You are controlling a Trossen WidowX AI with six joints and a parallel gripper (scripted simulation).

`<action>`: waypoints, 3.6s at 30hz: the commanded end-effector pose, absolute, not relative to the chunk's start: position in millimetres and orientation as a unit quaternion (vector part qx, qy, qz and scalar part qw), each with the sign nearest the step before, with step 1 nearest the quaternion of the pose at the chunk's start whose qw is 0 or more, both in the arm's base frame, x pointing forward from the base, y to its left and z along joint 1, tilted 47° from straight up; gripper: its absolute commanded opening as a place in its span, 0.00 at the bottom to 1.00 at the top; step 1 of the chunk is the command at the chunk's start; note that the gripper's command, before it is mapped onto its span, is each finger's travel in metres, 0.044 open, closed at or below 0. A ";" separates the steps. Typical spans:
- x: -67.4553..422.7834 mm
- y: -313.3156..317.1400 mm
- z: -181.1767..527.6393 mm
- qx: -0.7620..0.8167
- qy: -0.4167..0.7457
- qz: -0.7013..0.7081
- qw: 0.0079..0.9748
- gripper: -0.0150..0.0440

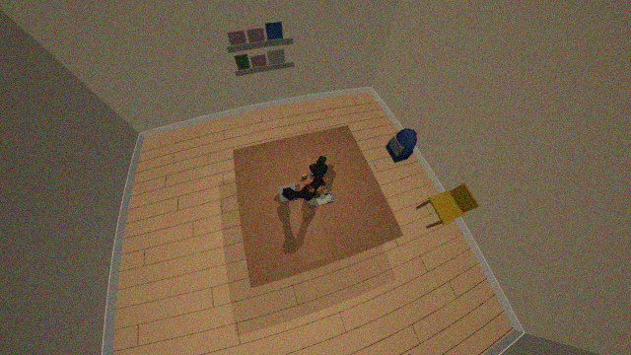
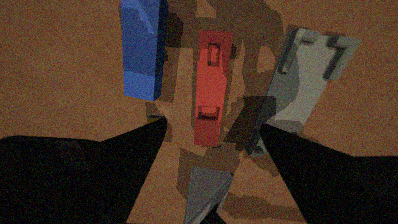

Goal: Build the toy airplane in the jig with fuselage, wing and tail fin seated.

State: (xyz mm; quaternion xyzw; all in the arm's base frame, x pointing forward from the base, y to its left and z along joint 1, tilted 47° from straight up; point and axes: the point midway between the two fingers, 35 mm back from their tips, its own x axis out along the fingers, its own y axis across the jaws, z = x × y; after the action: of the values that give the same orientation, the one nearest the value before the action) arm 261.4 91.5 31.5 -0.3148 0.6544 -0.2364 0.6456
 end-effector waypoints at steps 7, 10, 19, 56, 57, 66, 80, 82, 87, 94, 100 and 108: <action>264.9 54.5 -2.7 -0.316 0.650 -0.241 0.648 1.00; 265.4 47.0 -9.8 -0.316 0.650 -0.241 0.648 1.00; 266.3 38.4 -18.2 -0.316 0.650 -0.241 0.648 1.00; 267.1 8.6 -45.4 -0.317 0.650 -0.242 0.647 0.59; 267.1 8.6 -45.4 -0.317 0.650 -0.242 0.647 0.58; 268.5 14.3 -41.3 -0.316 0.650 -0.241 0.648 0.31; 272.8 47.1 -15.3 -0.311 0.649 -0.238 0.653 0.25; 272.9 51.6 -11.3 -0.310 0.649 -0.238 0.653 0.25; 272.3 63.0 -0.9 -0.310 0.649 -0.237 0.653 0.25; 270.1 78.3 14.4 -0.311 0.650 -0.237 0.651 0.25; 266.9 90.9 28.2 -0.313 0.651 -0.238 0.650 0.25; 262.2 103.8 43.7 -0.315 0.651 -0.240 0.647 0.25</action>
State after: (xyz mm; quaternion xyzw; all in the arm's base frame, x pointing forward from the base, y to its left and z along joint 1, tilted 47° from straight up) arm 261.6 99.1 39.0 -0.3209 0.6522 -0.2394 0.6436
